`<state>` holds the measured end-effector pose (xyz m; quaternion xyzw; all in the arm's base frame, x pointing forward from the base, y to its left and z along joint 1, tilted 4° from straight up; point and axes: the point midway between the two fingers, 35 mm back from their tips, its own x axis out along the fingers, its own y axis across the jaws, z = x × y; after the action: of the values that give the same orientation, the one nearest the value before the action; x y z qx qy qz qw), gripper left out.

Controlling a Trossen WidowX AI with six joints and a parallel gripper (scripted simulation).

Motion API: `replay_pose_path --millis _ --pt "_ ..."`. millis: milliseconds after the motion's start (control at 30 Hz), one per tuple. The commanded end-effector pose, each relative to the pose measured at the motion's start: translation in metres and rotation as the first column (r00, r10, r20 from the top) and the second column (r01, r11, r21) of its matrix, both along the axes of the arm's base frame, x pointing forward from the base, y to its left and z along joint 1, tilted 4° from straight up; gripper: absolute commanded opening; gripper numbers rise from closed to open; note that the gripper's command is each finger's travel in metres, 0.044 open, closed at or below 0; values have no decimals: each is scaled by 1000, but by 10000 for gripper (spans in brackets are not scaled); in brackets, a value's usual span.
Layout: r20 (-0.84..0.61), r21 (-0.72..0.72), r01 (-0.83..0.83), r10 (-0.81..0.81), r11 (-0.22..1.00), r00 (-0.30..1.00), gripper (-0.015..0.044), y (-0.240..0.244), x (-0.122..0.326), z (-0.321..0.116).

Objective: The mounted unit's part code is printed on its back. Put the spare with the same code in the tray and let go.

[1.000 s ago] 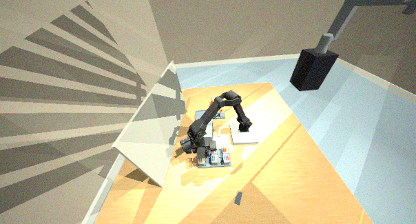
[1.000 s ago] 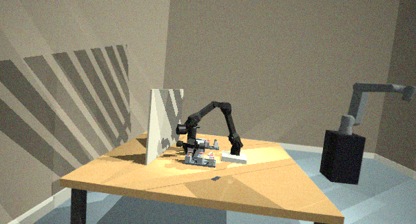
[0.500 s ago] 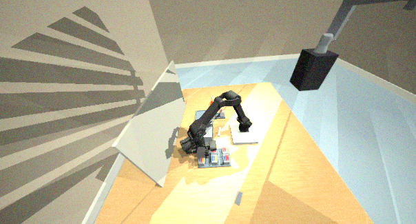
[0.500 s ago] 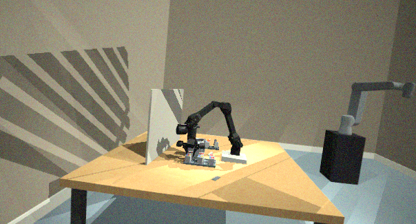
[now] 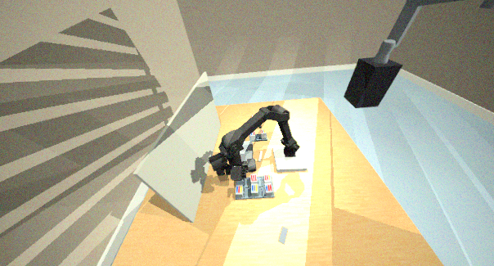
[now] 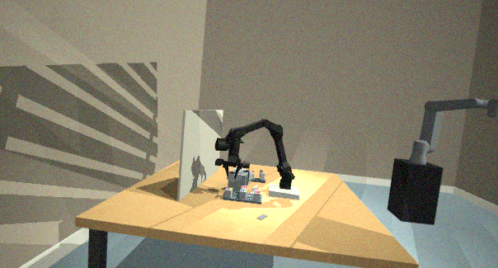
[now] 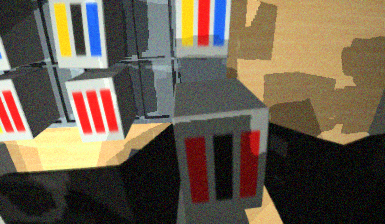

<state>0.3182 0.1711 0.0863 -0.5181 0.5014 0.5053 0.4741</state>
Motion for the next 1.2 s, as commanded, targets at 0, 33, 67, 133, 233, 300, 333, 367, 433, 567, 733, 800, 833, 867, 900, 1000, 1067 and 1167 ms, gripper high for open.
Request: replay_pose_path --millis 0,33,67,133,233,300,333,367,433,567,733,800,833,867,900,1000,1067,1167 --pt "-3 4 0 0 1000 1000 0 0 -1 7" --pt "-3 4 0 0 1000 1000 0 0 -1 7" --pt "-3 4 0 0 1000 1000 0 0 -1 7" --pt "-2 -1 0 0 1000 1000 0 0 0 6" --pt "-2 0 0 0 1000 1000 0 1 1 18" --pt "-2 0 0 0 1000 1000 0 2 2 26" --pt "-2 1 0 0 1000 1000 0 2 2 31" --pt "-2 1 0 0 1000 1000 0 2 2 35" --pt "-2 2 0 0 1000 1000 0 3 2 43" --pt "-3 3 0 0 1000 1000 0 3 2 61" --pt "-3 4 0 0 1000 1000 0 3 0 79" --pt "-3 4 0 0 1000 1000 0 3 0 80" --pt "-3 4 0 0 1000 1000 0 2 0 80" --pt "-3 4 0 0 1000 1000 0 -1 2 80" --pt "-2 4 0 0 1000 1000 0 -5 5 80" --pt "-1 4 0 0 1000 1000 0 -22 14 81" --pt "0 4 0 0 1000 1000 0 -34 20 82" --pt "2 3 0 0 1000 1000 0 -51 28 83"
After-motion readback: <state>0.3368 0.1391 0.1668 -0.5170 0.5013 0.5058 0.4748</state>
